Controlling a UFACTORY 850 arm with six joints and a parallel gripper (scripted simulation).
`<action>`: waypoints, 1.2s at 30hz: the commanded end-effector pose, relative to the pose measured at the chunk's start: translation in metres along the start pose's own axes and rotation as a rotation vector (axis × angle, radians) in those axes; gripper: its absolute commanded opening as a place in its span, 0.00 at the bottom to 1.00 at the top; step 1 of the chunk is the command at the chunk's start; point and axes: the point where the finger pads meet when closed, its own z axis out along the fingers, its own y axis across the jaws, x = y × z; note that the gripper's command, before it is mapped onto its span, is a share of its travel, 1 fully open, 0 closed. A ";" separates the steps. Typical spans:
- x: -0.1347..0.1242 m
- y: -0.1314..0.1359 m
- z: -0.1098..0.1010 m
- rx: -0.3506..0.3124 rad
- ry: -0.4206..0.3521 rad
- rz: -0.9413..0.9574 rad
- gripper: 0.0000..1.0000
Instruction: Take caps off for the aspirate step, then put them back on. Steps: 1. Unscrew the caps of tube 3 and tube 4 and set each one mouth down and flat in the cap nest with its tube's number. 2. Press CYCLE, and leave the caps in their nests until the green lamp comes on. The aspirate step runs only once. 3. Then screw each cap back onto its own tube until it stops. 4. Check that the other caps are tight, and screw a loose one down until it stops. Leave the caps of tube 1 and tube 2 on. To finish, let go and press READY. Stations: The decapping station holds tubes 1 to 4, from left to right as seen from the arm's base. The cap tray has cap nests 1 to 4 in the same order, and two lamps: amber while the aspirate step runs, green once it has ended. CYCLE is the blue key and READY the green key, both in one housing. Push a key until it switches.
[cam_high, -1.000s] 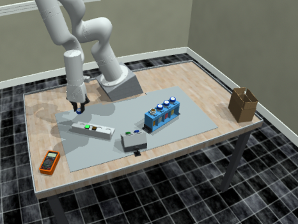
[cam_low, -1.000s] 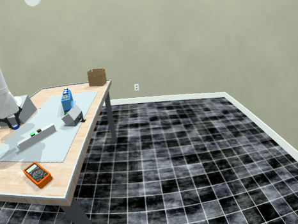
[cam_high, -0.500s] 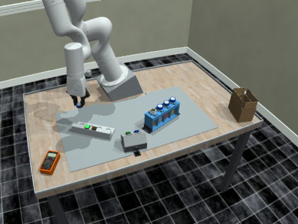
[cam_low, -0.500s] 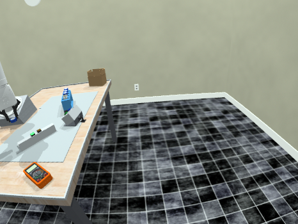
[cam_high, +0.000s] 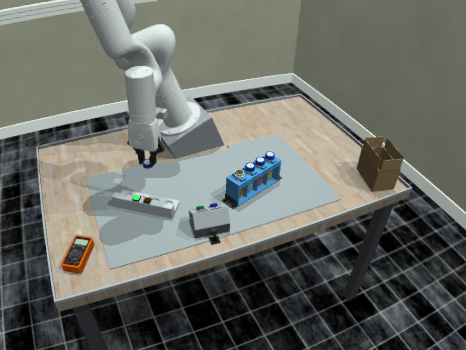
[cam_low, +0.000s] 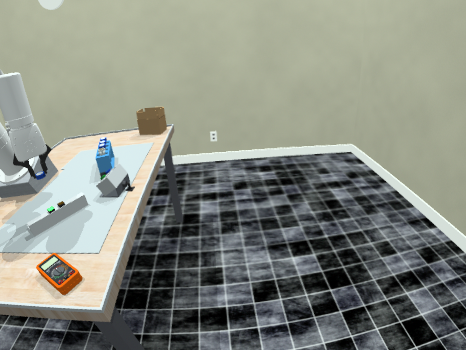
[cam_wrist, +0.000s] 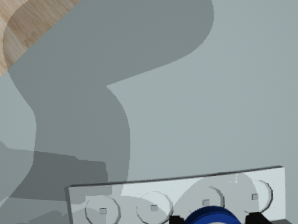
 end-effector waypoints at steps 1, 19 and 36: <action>0.009 0.029 0.000 0.002 -0.007 0.003 0.00; 0.041 0.115 0.000 0.002 -0.007 0.003 0.00; 0.076 0.209 0.001 0.002 -0.007 0.003 0.00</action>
